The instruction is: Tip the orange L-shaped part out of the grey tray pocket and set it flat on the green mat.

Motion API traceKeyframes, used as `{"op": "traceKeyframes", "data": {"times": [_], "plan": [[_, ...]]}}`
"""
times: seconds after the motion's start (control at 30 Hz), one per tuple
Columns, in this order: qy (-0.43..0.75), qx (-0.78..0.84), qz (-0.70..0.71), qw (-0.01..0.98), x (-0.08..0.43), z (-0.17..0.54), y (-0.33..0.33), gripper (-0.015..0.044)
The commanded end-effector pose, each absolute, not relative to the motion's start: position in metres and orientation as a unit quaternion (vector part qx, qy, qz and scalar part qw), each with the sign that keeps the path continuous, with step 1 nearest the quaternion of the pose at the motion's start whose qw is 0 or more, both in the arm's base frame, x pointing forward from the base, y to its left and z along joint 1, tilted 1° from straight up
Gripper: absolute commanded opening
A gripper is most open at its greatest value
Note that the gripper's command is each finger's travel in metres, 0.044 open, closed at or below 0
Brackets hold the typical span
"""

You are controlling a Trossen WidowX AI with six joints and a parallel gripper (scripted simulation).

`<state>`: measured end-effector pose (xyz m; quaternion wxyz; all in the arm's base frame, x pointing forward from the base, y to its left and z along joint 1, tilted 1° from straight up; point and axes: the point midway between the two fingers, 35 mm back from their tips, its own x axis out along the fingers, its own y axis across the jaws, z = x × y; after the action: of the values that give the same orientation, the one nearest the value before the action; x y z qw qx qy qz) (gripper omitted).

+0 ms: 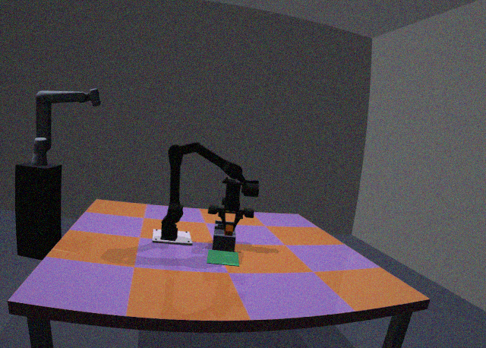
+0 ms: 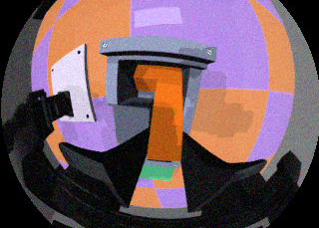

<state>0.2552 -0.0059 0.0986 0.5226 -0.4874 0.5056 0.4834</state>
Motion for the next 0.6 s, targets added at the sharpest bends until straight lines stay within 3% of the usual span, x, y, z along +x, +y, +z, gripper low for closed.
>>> {"op": "traceKeyframes", "data": {"times": [0.0, 0.17, 0.57], "plan": [[0.505, -0.488, 0.483, 0.523, 0.2557, 0.0993, -0.0059, 0.0108], [0.505, -0.488, 0.483, 0.523, 0.2557, 0.0993, -0.0059, 0.0], [0.506, -0.488, 0.483, 0.521, 0.2549, 0.109, -0.0063, 0.0]]}}
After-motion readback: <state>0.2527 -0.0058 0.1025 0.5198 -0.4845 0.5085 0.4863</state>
